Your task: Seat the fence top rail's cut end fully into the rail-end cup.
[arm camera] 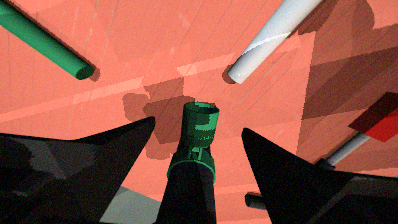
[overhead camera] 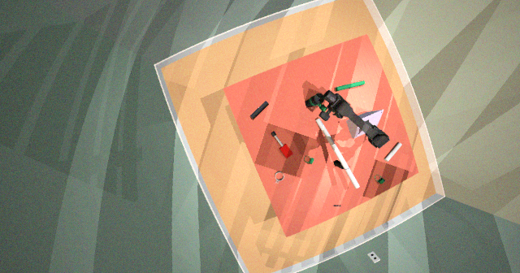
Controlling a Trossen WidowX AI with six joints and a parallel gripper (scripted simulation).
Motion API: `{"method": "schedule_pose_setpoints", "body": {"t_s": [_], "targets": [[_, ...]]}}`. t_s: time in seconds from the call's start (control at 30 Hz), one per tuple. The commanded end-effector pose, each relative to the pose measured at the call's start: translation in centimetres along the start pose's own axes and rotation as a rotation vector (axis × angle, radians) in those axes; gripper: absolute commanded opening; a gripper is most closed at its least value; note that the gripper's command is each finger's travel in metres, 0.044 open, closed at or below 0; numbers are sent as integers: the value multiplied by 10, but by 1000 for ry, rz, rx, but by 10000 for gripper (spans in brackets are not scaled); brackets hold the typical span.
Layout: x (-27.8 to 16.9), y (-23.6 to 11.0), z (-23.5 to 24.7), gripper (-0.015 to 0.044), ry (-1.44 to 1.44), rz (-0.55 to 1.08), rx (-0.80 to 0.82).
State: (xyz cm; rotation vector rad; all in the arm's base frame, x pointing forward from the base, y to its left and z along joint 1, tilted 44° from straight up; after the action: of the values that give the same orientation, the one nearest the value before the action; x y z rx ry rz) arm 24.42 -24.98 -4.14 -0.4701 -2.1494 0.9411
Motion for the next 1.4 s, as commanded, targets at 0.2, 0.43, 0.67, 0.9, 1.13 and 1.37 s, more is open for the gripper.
{"method": "schedule_pose_setpoints", "body": {"t_s": [0.2,0.43,0.67,0.9,1.13,1.37], "targets": [[1,20,-1,440,7,-9,-5],[2,32,-1,440,7,-9,-5],[3,43,-1,440,7,-10,-6],[4,52,-1,440,7,-10,-6],[4,52,-1,309,7,-10,-6],[4,52,-1,125,7,-10,-6]]}}
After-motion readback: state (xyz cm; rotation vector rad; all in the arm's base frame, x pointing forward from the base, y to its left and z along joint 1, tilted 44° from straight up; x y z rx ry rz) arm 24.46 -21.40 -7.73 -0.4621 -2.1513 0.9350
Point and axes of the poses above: the point midway between the two fingers, 35 mm back from their tips, its own y axis out along the fingers, its own z axis across the jaws, x = y × z, the point moved 8 cm from there along -y, back along the fingers, and after that the axes turned 12 degrees about -y, right-handed, at the moved point
